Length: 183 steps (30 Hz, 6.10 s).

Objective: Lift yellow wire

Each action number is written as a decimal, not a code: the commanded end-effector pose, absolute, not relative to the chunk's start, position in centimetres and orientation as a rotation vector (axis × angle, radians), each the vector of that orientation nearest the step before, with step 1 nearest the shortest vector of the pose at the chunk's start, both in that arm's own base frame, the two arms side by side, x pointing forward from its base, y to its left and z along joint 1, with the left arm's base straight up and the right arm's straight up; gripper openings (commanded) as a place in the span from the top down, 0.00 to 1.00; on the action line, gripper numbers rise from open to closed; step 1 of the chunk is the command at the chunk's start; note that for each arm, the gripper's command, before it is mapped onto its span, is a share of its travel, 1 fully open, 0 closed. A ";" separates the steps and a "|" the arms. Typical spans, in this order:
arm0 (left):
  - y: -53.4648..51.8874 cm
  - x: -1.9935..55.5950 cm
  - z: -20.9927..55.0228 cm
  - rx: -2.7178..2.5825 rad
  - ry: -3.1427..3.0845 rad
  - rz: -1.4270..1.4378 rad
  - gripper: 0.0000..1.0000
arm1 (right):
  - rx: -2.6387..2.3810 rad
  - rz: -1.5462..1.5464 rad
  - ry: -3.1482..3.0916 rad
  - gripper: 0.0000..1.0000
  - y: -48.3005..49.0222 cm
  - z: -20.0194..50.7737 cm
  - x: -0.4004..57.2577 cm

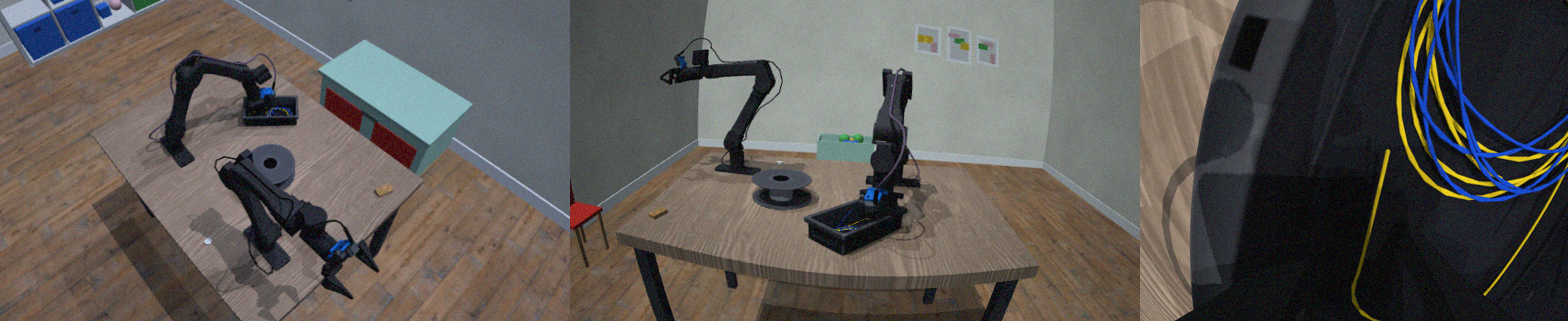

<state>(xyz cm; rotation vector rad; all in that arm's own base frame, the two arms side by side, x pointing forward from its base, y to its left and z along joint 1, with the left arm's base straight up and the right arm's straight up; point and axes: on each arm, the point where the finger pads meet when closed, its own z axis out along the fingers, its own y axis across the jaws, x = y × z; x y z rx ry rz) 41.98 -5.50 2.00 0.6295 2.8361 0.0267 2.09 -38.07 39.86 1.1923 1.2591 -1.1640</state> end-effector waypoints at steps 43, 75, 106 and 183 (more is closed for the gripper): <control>-6.0 42.0 0.6 0.642 2.812 0.032 0.80 | 1.175 -1.171 1.234 0.00 -38.2 40.6 2.0; -6.1 41.9 0.6 0.644 2.813 0.029 1.00 | 1.175 -1.171 1.234 0.00 -38.2 40.6 2.0; -5.6 42.4 8.6 0.644 2.813 0.029 1.00 | 1.175 -1.171 1.234 0.00 -38.2 40.6 2.0; -5.4 41.7 19.2 0.602 2.639 0.050 1.00 | 1.175 -1.171 1.234 0.00 -38.2 40.6 2.0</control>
